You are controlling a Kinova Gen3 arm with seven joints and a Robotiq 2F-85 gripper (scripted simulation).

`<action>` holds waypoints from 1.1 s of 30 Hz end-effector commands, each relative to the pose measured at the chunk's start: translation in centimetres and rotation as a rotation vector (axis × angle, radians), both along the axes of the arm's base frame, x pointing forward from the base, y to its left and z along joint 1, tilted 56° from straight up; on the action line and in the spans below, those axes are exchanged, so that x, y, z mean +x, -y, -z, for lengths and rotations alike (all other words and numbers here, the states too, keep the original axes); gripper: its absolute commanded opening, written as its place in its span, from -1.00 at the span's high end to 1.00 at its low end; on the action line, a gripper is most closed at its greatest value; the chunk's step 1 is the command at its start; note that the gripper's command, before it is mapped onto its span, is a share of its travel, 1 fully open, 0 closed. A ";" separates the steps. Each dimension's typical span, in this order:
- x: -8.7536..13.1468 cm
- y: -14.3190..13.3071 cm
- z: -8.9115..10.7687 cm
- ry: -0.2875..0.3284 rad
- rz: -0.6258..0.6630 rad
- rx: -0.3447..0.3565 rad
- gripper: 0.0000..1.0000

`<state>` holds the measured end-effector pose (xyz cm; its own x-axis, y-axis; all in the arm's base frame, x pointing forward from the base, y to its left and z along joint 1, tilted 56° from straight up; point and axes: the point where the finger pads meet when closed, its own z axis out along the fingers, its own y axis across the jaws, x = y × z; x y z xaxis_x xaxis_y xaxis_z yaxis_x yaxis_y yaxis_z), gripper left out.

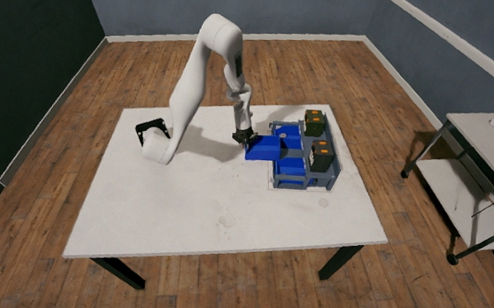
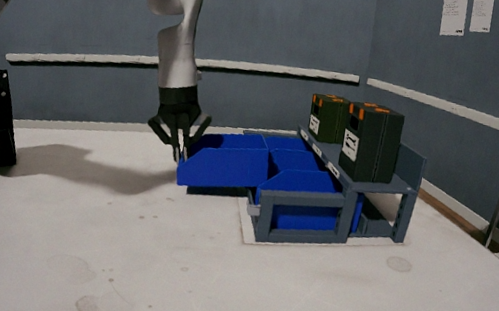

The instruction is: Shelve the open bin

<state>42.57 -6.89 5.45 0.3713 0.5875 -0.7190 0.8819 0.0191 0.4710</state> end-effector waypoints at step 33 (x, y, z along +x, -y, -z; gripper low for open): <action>0.1 -0.2 0.0 -0.065 0.078 0.044 0.80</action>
<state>42.62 -6.81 5.45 0.3705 0.5883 -0.7188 0.9092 -0.0713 0.4103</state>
